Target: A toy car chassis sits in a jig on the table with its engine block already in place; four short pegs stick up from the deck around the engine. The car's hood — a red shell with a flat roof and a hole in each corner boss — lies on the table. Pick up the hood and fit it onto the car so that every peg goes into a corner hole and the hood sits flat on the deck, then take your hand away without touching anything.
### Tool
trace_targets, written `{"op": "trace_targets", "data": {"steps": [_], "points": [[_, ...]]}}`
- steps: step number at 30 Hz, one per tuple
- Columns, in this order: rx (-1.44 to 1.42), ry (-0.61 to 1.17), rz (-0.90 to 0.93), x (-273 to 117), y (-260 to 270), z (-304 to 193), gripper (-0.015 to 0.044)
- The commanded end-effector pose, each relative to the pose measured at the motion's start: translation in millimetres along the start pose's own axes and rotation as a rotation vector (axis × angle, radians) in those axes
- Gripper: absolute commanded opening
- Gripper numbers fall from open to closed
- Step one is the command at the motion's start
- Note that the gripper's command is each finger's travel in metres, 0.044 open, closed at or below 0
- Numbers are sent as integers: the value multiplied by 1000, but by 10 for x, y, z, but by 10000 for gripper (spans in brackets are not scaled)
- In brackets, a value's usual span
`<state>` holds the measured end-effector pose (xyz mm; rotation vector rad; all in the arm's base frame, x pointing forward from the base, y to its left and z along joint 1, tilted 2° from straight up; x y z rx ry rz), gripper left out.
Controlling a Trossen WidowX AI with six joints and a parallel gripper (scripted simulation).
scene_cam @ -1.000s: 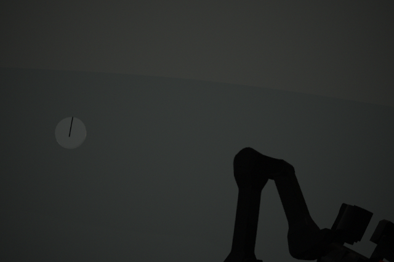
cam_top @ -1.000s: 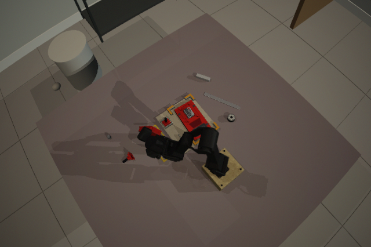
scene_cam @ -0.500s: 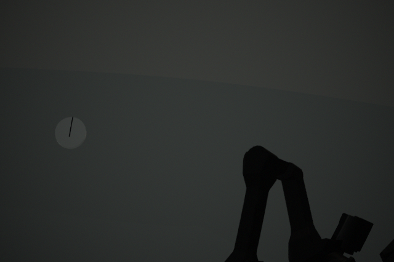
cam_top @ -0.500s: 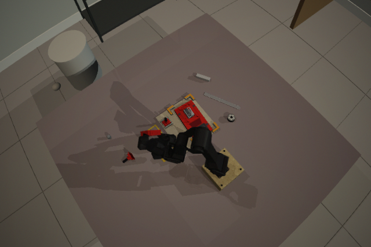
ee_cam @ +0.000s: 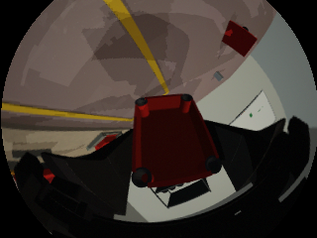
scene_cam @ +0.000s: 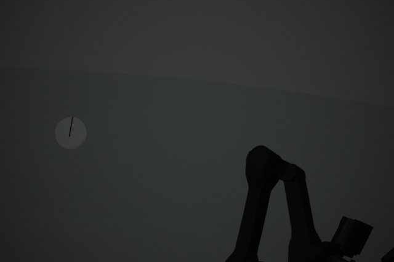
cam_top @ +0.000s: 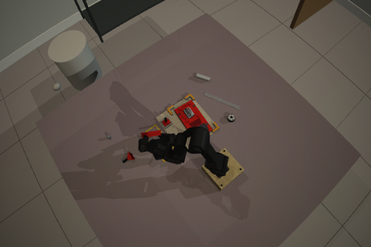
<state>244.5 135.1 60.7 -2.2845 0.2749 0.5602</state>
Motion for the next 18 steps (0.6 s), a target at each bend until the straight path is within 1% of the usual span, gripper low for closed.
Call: {"op": "trace_targets", "data": {"steps": [1, 10, 14, 18], "points": [[-2, 0, -1, 0, 0, 0, 210], [-2, 0, -1, 0, 0, 0, 440], [-6, 0, 0, -7, -5, -1, 440], [-56, -3, 3, -111, -68, -11, 440]]}}
Point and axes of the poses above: the point midway between the two fingers, 35 mm back from their tips, its own x axis out along the fingers, its own y axis across the jaws, z = x × y, the point moved 9 cm from there along -x, back along the fingers, and after that the axes turned 11 degrees about x, right-handed, at the moved point
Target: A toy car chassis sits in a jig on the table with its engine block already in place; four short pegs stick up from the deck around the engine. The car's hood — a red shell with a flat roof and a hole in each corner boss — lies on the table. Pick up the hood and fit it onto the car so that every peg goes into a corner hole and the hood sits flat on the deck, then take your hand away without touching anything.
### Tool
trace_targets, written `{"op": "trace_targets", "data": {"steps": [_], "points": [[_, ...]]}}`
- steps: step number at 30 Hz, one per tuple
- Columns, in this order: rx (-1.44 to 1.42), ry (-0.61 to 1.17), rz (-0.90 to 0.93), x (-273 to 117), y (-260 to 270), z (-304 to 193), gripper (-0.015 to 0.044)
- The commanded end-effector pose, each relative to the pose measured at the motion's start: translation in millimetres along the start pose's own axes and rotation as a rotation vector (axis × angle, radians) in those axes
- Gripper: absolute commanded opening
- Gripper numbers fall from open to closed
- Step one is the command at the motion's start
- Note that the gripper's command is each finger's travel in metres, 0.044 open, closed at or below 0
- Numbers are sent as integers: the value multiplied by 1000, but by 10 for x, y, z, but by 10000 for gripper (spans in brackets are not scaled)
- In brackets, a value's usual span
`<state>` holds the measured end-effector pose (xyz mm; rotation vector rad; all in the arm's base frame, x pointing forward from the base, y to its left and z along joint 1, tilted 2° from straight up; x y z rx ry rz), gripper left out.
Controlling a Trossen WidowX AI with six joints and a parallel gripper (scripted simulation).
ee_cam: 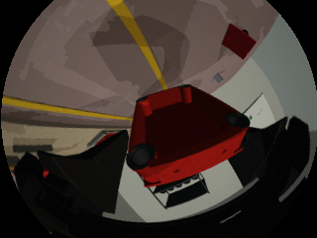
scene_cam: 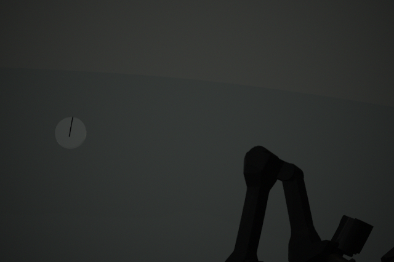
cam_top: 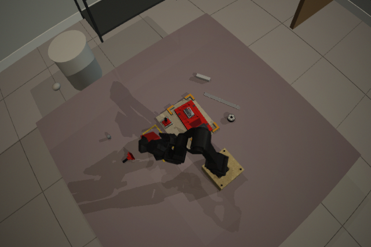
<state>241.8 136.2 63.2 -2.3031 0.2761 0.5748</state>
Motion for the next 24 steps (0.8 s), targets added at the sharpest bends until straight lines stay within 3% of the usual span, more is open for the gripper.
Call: {"op": "trace_targets", "data": {"steps": [1, 18, 19, 24], "points": [[-55, 1, -4, -119, -76, -17, 440], [-448, 1, -1, -995, -239, -189, 440], [-369, -5, 1, -829, -247, -144, 440], [-369, -5, 1, -829, -247, -144, 440]]}}
Point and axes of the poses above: the point midway between the two fingers, 35 mm back from their tips, its own x axis out along the fingers, its own y axis across the jaws, z = x × y, the point moved 9 cm from there along -x, back along the fingers, and after that the axes turned 11 degrees about x, right-handed, at the moved point
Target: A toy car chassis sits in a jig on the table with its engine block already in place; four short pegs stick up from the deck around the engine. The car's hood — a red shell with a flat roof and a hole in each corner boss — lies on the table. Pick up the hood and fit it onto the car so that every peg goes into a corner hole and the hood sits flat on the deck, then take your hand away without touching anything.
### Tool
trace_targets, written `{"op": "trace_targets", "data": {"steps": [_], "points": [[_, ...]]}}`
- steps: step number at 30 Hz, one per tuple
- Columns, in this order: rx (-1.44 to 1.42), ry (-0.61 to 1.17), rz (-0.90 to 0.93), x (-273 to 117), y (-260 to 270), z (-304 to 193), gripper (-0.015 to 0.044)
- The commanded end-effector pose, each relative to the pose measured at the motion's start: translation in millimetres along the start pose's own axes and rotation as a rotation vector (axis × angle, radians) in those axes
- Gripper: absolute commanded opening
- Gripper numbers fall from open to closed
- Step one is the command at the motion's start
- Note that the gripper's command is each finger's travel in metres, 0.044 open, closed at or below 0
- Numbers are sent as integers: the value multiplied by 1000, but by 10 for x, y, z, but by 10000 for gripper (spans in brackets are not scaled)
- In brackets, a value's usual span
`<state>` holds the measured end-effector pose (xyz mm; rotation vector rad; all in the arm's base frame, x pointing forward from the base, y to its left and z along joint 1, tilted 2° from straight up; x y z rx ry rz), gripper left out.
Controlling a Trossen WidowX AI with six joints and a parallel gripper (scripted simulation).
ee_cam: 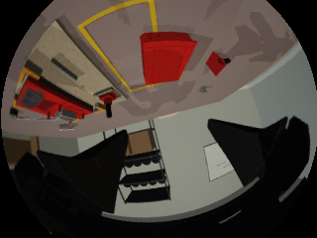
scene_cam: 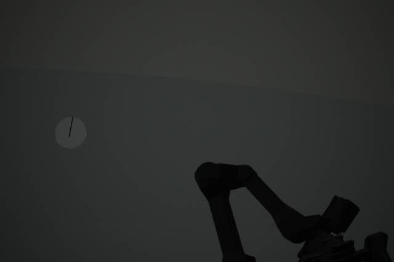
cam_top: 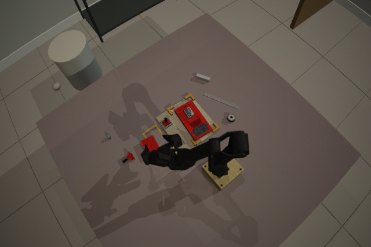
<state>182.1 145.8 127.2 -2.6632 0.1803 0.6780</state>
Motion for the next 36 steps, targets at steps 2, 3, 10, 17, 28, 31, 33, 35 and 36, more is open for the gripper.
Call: {"op": "trace_targets", "data": {"steps": [2, 3, 10, 17, 28, 31, 33, 35, 36], "points": [[8, -2, -2, 5, -2, -1, 440], [8, -2, -2, 5, -2, -1, 440], [8, -2, -2, 5, -2, -1, 335], [201, -58, 27, 81, -81, -41, 414], [829, -194, 204, 322, -281, -178, 440], [1004, -215, 274, 387, -323, -218, 440], [1121, -223, 325, 429, -348, -246, 440], [1238, -227, 380, 470, -370, -274, 440], [1296, -228, 409, 491, -381, -288, 440]]}}
Point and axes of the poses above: the point midway between the two fingers, 35 mm back from their tips, its own x axis out along the fingers, its own y axis across the jaws, z = x × y, the point moved 9 cm from there along -x, back along the fingers, and after that the axes turned 11 degrees about x, right-handed, at the moved point
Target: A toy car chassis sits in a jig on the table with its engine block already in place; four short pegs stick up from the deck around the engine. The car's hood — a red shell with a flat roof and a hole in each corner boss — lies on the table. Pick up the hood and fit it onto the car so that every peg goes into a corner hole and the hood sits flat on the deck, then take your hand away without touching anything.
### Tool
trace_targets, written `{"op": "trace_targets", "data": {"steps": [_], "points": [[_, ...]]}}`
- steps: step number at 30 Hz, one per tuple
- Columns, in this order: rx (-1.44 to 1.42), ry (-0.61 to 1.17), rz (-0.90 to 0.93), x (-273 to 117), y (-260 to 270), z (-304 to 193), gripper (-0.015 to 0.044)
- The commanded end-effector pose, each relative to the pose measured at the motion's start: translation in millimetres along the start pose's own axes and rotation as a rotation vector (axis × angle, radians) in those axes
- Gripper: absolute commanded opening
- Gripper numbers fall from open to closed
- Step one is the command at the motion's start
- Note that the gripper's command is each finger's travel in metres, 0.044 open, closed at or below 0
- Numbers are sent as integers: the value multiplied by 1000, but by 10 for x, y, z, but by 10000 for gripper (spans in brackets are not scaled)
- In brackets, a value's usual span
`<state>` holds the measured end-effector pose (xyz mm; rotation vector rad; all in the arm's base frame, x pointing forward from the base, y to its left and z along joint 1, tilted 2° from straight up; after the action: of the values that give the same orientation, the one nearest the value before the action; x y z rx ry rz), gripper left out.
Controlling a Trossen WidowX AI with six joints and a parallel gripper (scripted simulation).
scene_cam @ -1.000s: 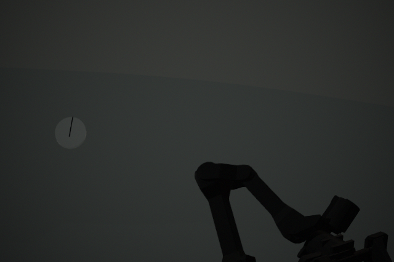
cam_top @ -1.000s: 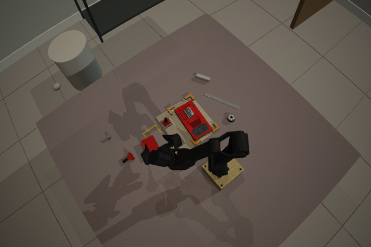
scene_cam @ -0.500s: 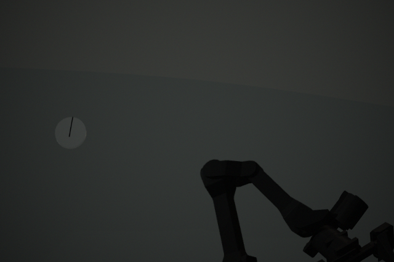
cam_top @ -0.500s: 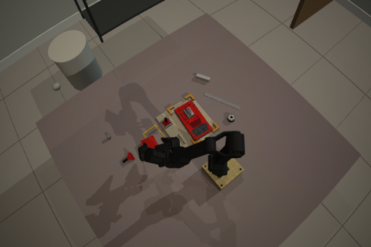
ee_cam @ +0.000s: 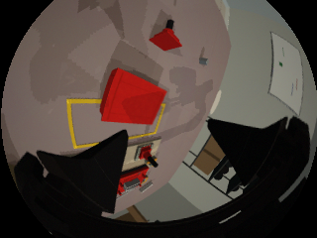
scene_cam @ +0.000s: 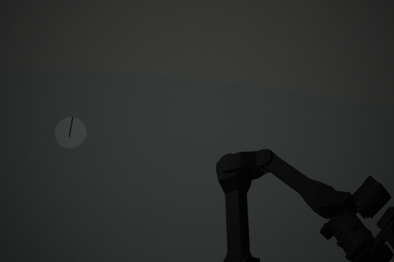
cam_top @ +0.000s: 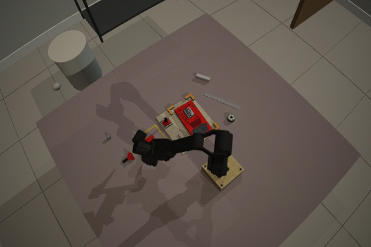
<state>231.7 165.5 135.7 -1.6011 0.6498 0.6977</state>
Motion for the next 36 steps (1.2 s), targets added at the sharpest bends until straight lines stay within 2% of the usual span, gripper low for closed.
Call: {"op": "trace_targets", "data": {"steps": [1, 14, 27, 36], "points": [[358, 2, 115, 77, -156, 8, 440], [1179, 168, 376, 238, -448, -32, 440], [1983, 567, 552, 363, -714, -135, 440], [2023, 595, 556, 369, -727, -142, 440]]}}
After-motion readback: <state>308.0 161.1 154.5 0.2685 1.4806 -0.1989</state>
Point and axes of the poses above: the point midway between the two fingers, 35 mm back from their tips, its own x axis out along the fingers, its own y axis across the jaws, z = x × y, the point moved 9 cm from there along -x, back along the fingers, and after that the axes turned 11 degrees about x, right-handed, at the moved point
